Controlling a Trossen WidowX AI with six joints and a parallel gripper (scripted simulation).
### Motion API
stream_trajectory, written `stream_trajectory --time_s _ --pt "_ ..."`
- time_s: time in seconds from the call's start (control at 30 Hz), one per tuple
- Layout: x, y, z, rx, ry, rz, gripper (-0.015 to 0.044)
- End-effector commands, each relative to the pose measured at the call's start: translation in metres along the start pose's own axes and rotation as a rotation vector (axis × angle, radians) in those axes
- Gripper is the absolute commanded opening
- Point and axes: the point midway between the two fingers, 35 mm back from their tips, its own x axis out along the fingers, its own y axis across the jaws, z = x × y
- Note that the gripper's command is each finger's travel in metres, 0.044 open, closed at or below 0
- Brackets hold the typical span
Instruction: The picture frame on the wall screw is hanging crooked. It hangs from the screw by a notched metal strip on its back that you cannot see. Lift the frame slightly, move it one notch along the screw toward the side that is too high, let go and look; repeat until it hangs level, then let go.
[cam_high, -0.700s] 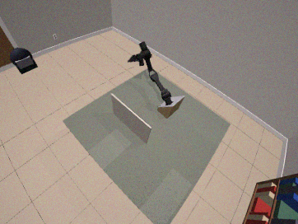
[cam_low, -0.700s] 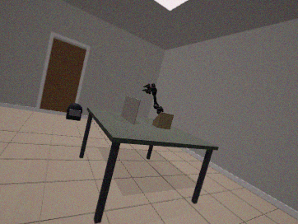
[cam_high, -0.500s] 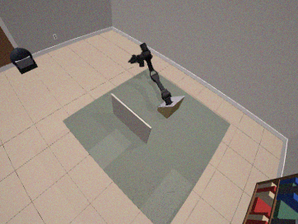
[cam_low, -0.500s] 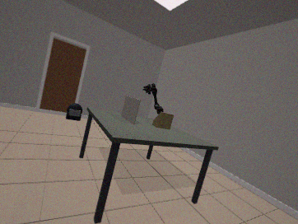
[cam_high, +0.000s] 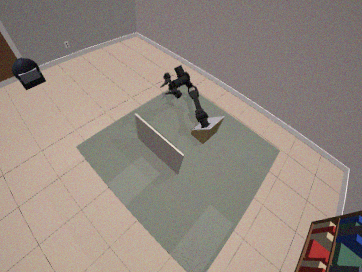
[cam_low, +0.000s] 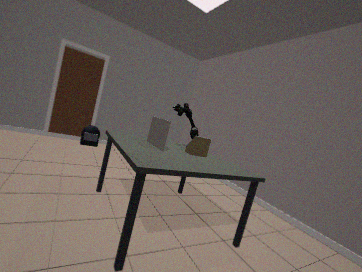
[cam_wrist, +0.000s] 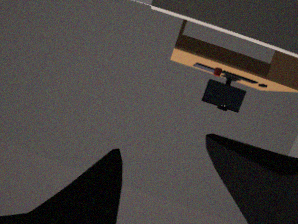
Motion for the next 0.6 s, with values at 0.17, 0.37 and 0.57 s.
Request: stream_trajectory --time_s 0.17,0.37,0.57 --pt "0.026 -0.111 0.012 -0.744 0.121 -0.002 0.026" --pt "0.032 -0.165 0.027 -1.087 0.18 0.025 0.026" --pt "0.033 -0.192 0.035 -1.252 0.209 0.044 0.026"
